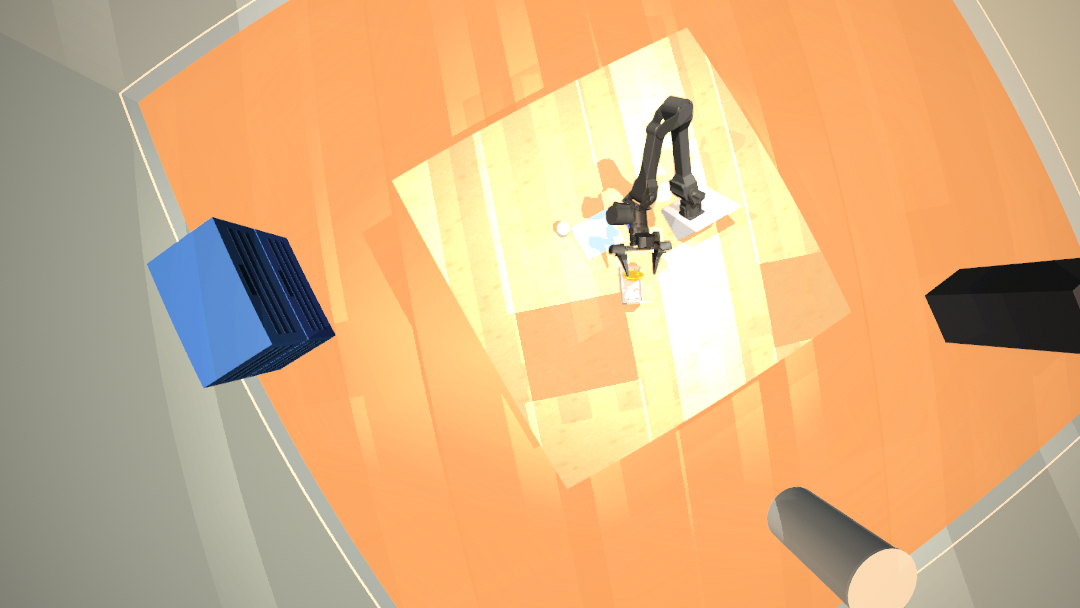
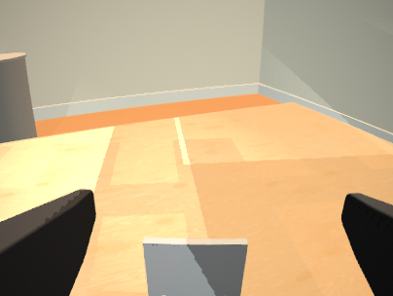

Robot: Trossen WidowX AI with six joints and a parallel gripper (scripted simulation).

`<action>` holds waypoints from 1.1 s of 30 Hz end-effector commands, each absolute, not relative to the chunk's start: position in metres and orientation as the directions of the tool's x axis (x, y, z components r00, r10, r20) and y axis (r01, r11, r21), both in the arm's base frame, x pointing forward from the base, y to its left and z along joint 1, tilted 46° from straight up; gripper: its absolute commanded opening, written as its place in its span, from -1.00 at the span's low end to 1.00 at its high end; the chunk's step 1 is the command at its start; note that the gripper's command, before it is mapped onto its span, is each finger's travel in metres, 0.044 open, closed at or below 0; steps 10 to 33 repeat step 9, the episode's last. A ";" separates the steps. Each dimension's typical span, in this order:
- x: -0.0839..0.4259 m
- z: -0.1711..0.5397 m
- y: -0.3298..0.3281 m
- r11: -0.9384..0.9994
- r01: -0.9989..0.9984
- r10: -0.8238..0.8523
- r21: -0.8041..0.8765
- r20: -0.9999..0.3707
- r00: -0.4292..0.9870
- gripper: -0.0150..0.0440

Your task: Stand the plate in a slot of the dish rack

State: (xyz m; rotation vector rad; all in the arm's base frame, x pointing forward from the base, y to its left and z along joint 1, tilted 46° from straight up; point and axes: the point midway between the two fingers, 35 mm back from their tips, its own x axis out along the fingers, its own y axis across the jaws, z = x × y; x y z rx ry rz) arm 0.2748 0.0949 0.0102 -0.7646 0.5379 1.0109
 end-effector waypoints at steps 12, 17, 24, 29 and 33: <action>0.270 0.006 0.102 0.488 -0.867 0.414 -0.105 -0.846 0.336 0.86; 0.270 0.006 0.102 0.488 -0.867 0.414 -0.105 -0.846 0.336 0.86; 0.270 0.006 0.102 0.488 -0.867 0.414 -0.105 -0.846 0.336 0.86; 0.270 0.006 0.102 0.488 -0.867 0.414 -0.105 -0.846 0.336 0.86; 0.270 0.006 0.102 0.488 -0.867 0.414 -0.105 -0.846 0.336 0.86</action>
